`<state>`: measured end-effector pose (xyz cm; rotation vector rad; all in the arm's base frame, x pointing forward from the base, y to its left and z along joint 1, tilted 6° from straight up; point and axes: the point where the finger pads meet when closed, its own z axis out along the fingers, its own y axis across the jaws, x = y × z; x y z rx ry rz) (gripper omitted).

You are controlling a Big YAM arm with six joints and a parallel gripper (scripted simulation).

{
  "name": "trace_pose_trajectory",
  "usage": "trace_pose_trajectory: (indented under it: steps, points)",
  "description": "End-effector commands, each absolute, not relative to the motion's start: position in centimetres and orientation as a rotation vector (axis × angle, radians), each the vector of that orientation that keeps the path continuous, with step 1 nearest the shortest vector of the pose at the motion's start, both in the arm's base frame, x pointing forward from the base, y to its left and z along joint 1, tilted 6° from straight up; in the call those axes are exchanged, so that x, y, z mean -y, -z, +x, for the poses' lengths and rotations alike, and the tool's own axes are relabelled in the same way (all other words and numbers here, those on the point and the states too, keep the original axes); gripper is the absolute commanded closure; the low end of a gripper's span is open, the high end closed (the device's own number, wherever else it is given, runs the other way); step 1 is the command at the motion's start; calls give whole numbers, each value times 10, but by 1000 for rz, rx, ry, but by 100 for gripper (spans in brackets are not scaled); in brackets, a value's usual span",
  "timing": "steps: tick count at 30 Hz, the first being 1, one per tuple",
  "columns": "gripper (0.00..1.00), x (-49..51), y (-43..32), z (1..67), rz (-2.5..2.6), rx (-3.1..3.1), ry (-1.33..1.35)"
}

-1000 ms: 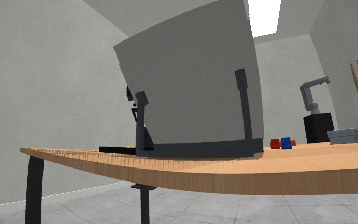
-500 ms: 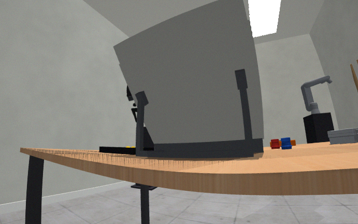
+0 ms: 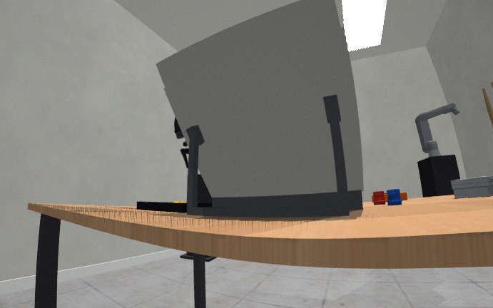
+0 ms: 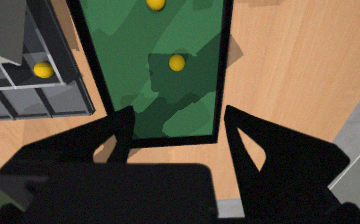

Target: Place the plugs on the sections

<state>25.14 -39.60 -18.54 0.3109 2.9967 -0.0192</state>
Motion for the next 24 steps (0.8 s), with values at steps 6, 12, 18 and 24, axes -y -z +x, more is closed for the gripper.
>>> trace_pose_trajectory:
  steps: [6,12,18,24]
  points:
    - [20,402,188,251,313,-2988,34]
    - [20,402,188,251,304,-2992,27]
    - [20,402,188,251,277,-3004,7]
    - [20,402,188,251,249,-3015,-14]
